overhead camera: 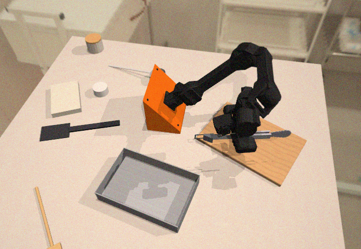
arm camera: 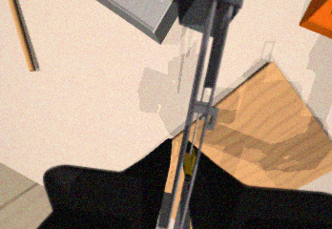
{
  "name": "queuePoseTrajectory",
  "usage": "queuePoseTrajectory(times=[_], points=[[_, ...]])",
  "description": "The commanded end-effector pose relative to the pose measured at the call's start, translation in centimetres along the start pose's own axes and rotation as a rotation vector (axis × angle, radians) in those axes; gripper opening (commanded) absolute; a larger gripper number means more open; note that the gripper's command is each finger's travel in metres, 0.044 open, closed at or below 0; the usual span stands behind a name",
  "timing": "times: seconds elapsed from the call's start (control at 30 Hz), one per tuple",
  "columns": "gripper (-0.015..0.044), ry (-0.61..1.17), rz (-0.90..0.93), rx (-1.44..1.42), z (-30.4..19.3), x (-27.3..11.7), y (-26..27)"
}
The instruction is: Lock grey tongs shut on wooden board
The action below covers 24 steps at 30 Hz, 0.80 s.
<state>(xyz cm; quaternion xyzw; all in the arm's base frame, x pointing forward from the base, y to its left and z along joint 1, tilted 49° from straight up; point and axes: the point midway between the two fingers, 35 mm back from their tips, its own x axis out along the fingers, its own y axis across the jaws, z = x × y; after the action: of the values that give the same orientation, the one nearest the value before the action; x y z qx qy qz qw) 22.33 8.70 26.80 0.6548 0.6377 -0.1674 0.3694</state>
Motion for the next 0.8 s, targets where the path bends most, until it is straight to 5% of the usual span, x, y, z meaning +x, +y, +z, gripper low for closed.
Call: queuePoseTrajectory(times=[0.0, 0.77], points=[[-0.0150, -0.008, 0.008, -0.147, -0.5, -0.2, -0.3], [-0.0150, -0.017, 0.001, -1.065, -3.1, -0.3, -1.9]])
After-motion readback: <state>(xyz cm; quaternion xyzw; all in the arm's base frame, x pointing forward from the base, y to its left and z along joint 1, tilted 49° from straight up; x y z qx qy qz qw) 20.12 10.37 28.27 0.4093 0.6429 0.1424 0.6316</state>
